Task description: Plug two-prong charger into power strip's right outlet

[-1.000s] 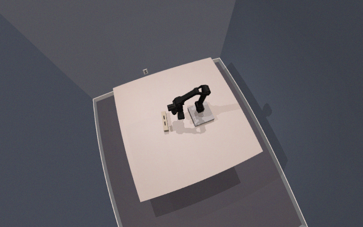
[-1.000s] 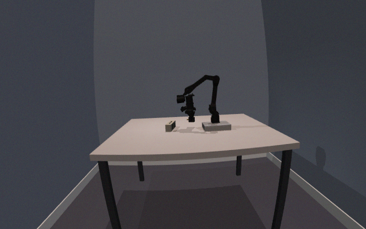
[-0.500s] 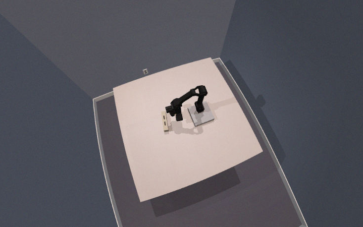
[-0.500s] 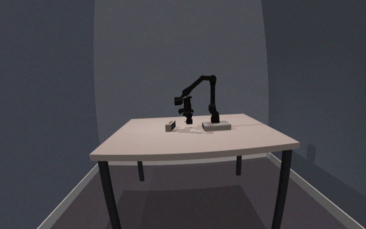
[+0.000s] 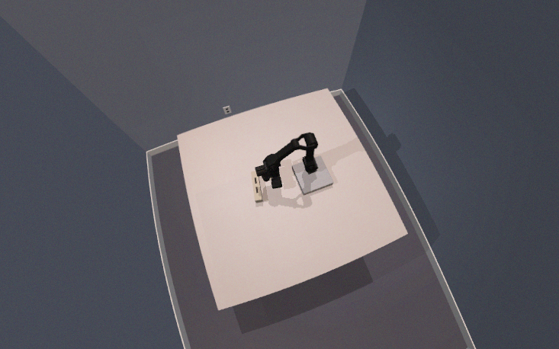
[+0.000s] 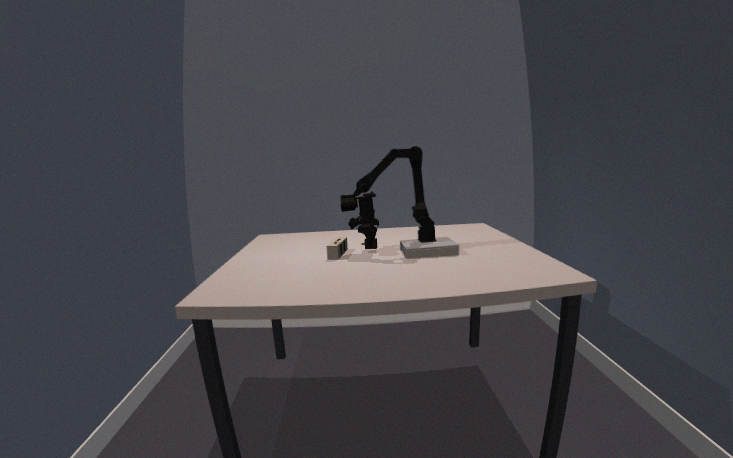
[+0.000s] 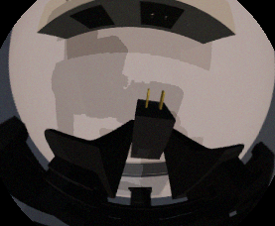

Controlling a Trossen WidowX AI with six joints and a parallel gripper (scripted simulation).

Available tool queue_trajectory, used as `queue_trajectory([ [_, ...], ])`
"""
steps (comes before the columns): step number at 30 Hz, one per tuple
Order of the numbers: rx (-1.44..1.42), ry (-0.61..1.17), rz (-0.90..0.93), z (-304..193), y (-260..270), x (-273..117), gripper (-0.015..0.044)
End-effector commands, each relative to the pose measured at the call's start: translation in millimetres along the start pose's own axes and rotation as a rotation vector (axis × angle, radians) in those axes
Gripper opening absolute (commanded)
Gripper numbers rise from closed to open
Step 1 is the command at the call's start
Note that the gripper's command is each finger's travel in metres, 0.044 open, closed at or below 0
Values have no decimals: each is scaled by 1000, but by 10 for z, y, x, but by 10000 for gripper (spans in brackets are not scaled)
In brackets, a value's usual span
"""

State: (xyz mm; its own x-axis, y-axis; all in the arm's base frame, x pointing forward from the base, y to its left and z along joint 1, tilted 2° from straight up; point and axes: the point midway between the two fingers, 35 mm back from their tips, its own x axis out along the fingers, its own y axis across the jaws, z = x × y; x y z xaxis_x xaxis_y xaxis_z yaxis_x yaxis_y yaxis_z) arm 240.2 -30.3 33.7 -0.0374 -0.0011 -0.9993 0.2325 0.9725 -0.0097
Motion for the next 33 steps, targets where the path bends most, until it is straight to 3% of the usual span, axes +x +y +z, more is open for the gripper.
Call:
queue_trajectory([
  [1, -6, -13, -2, 73, 5, -13, 0],
  [33, -12, -16, -2, 476, 32, -4, 0],
])
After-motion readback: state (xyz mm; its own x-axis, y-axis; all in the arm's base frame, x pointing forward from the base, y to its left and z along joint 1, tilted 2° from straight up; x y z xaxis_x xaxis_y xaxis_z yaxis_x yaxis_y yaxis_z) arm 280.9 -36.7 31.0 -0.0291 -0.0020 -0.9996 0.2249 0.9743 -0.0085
